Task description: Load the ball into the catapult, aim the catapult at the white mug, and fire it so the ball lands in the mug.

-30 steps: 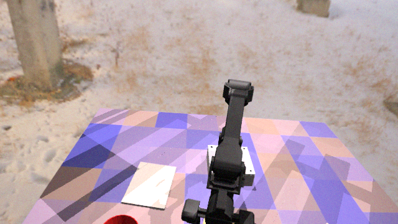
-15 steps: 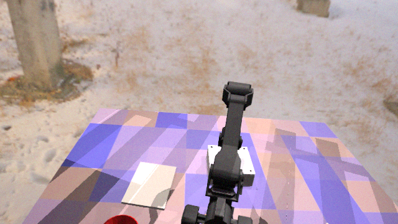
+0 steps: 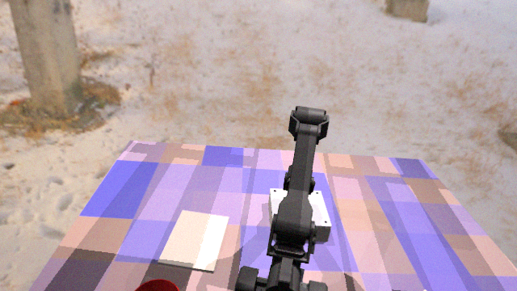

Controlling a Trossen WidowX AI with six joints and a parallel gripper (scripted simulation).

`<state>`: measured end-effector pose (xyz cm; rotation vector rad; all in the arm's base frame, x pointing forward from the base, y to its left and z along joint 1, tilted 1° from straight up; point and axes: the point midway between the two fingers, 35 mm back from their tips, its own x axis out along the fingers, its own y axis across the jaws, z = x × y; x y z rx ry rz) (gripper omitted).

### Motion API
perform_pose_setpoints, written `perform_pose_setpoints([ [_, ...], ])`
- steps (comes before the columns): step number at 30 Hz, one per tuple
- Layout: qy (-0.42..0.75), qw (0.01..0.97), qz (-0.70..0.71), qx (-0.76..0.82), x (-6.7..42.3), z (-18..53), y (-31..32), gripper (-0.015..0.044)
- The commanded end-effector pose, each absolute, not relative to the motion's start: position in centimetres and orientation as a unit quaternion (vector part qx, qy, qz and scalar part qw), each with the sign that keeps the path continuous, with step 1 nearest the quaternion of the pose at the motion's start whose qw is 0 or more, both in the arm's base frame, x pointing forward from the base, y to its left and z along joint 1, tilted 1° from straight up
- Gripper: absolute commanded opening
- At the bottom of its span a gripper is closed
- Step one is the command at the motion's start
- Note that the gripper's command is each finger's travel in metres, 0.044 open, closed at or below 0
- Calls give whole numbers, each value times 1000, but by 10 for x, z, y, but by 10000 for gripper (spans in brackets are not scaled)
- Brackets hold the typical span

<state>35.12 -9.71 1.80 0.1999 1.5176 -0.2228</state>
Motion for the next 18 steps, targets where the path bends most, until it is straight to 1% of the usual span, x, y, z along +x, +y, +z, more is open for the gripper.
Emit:
perform_pose_setpoints([
  [1,685,716,-100,91,351,18,-97,138],
  [5,685,716,-100,91,351,18,-97,111],
  [7,685,716,-100,91,352,29,-97,59],
  [9,685,716,-100,90,351,57,-96,6],
  [11,685,716,-101,90,350,68,-96,0],
  [18,687,714,-101,91,350,63,-97,0],
])
